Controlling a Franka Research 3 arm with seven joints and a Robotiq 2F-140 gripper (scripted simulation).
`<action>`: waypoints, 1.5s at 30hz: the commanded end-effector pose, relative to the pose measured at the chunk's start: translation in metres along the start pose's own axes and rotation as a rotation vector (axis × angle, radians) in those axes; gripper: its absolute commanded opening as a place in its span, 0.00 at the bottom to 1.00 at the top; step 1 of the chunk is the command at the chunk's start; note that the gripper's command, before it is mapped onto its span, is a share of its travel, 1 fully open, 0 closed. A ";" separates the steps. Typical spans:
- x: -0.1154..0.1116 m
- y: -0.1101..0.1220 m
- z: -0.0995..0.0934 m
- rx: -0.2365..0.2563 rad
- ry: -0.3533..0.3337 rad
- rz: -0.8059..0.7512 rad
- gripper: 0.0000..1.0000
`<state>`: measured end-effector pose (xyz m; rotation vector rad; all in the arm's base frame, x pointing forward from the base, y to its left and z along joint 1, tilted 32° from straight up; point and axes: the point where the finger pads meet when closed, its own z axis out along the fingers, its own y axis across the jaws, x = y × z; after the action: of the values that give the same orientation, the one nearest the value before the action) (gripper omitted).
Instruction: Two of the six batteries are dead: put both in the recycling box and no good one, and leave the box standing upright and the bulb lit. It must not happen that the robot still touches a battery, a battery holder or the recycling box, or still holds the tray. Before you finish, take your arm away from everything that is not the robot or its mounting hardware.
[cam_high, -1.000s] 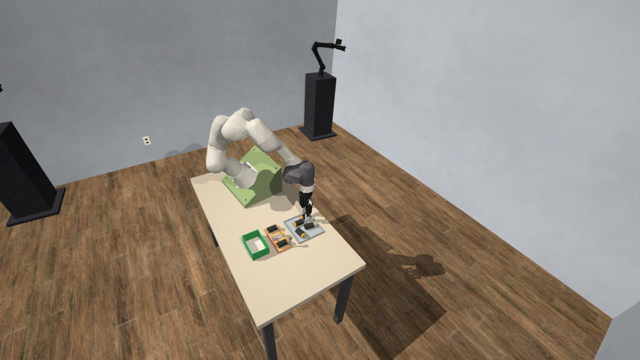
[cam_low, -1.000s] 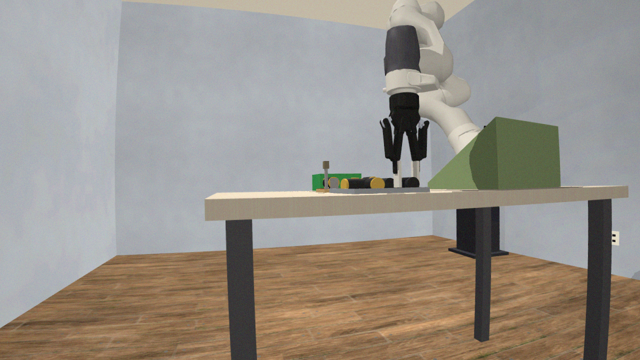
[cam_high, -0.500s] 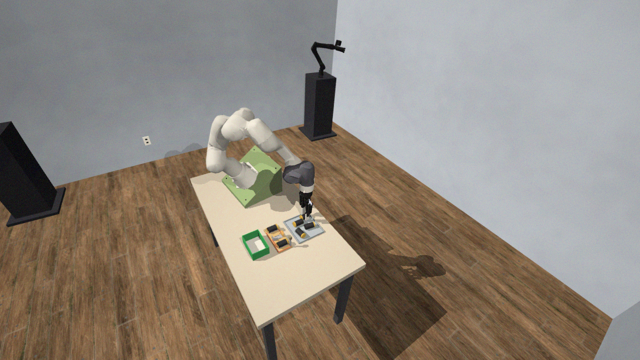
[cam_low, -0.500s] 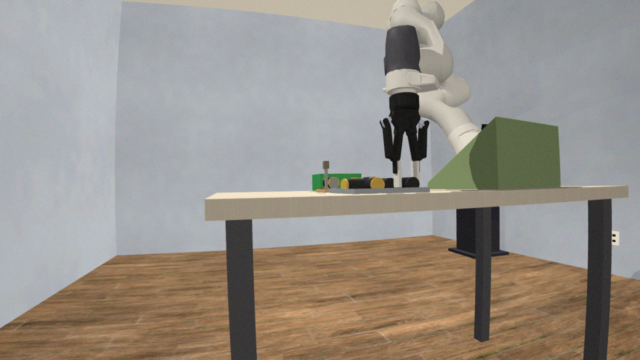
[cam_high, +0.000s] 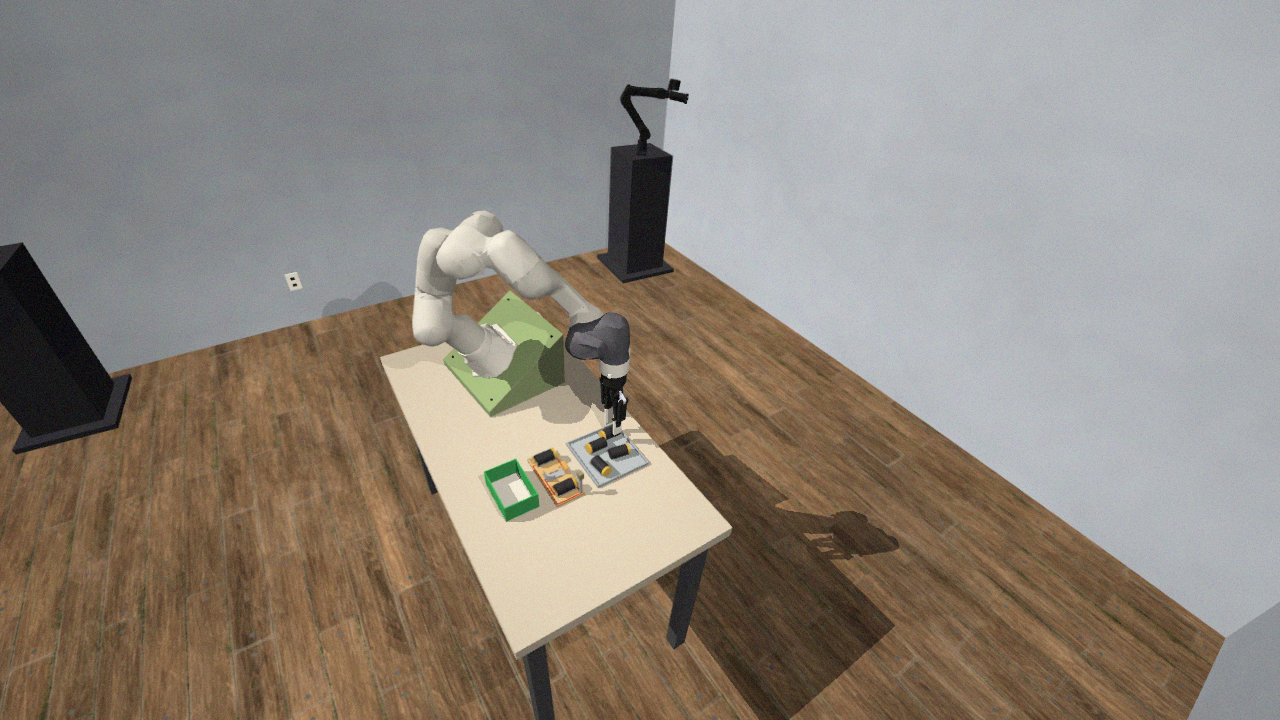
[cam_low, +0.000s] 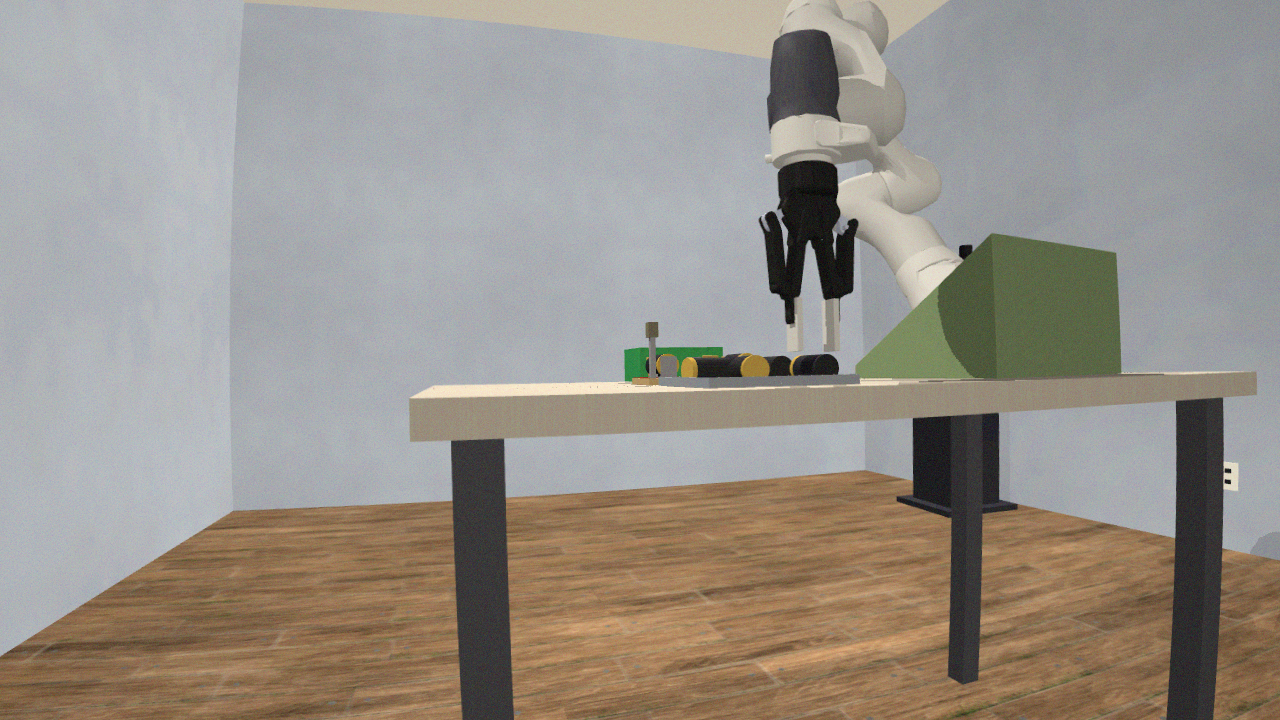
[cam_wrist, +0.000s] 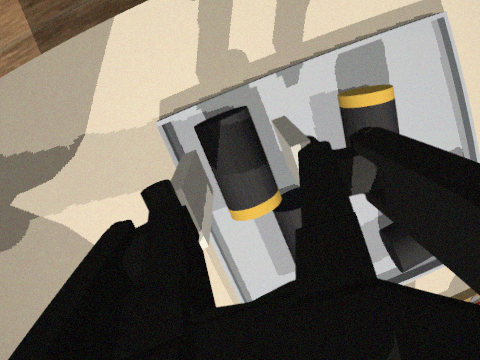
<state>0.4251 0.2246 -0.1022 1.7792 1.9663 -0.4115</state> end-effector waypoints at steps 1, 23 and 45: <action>-0.005 -0.002 -0.005 0.007 -0.014 -0.006 0.29; -0.004 -0.002 -0.066 0.007 -0.014 -0.006 0.29; -0.022 0.080 -0.087 0.007 -0.014 -0.006 0.29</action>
<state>0.4980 0.2593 -0.0094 1.8222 1.9140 -0.3976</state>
